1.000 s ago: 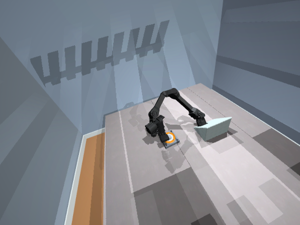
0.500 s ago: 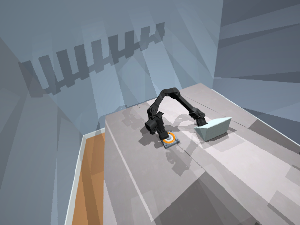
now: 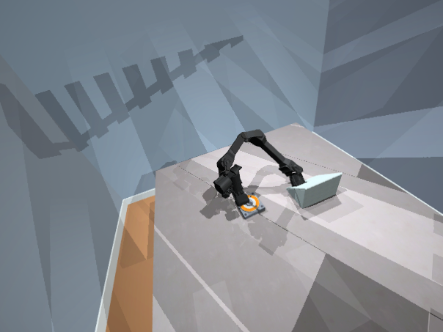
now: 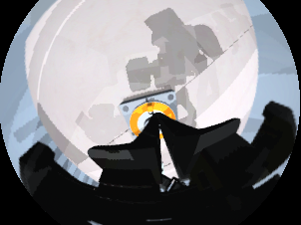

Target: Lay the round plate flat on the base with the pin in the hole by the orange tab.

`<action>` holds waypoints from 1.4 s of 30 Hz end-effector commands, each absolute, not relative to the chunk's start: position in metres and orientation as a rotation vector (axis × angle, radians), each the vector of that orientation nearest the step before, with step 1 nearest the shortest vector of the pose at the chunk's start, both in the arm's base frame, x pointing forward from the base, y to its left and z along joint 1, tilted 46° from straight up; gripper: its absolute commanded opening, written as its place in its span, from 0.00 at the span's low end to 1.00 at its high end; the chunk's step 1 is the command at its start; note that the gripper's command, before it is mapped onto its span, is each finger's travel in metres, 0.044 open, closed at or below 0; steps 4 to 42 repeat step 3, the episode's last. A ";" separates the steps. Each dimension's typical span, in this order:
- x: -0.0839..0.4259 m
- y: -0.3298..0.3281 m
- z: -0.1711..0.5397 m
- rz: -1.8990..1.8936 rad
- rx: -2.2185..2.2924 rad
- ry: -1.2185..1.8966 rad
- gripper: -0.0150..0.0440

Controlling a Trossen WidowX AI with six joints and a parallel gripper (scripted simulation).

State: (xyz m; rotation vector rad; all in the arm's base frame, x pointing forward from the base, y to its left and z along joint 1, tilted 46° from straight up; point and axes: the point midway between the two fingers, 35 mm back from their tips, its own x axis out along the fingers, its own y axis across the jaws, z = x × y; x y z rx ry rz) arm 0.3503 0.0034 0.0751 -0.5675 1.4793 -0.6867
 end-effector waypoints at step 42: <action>0.350 0.003 0.075 -0.685 -0.571 1.480 0.25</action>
